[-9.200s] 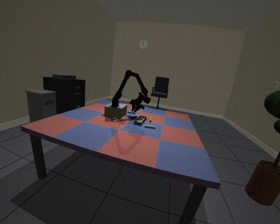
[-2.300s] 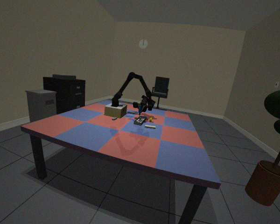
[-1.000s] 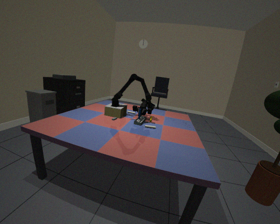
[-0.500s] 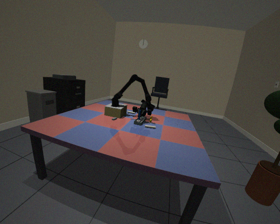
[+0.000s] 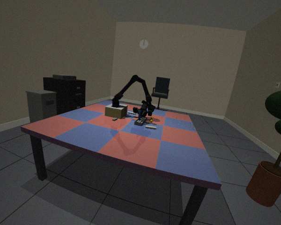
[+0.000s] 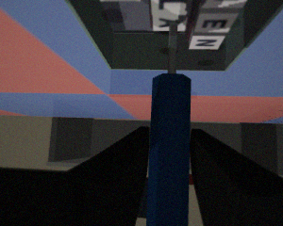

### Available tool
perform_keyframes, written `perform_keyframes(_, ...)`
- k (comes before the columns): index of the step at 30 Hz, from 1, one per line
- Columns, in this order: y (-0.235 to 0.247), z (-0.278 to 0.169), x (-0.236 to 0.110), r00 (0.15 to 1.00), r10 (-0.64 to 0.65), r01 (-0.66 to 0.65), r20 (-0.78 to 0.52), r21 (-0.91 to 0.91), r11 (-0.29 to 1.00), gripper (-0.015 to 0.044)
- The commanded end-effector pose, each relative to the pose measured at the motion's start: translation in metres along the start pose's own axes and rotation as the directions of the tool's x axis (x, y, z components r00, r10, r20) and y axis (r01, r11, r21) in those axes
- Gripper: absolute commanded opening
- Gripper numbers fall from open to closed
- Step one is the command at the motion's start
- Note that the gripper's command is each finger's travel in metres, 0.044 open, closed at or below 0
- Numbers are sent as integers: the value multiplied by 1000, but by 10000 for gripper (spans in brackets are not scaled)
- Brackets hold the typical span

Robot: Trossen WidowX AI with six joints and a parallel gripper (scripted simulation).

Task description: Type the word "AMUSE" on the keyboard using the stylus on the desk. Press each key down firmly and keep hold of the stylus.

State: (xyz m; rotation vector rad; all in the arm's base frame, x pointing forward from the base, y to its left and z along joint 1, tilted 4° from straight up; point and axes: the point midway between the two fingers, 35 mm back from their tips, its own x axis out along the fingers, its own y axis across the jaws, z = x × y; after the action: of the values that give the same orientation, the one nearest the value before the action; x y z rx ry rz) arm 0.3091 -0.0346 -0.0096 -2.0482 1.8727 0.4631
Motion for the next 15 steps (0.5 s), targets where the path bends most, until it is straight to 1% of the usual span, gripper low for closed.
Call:
perform_keyframes(1, -1, -5, -2, 1000, -3, 3, -4, -4, 1000, 81)
perform_keyframes(9, -1, -34, -19, 1000, -3, 3, -4, -3, 1000, 81)
perform_keyframes(13, -1, -31, -17, 1000, -2, 2, -2, -8, 1000, 84)
perform_keyframes(15, -1, -31, -17, 1000, -2, 2, -2, -8, 1000, 71)
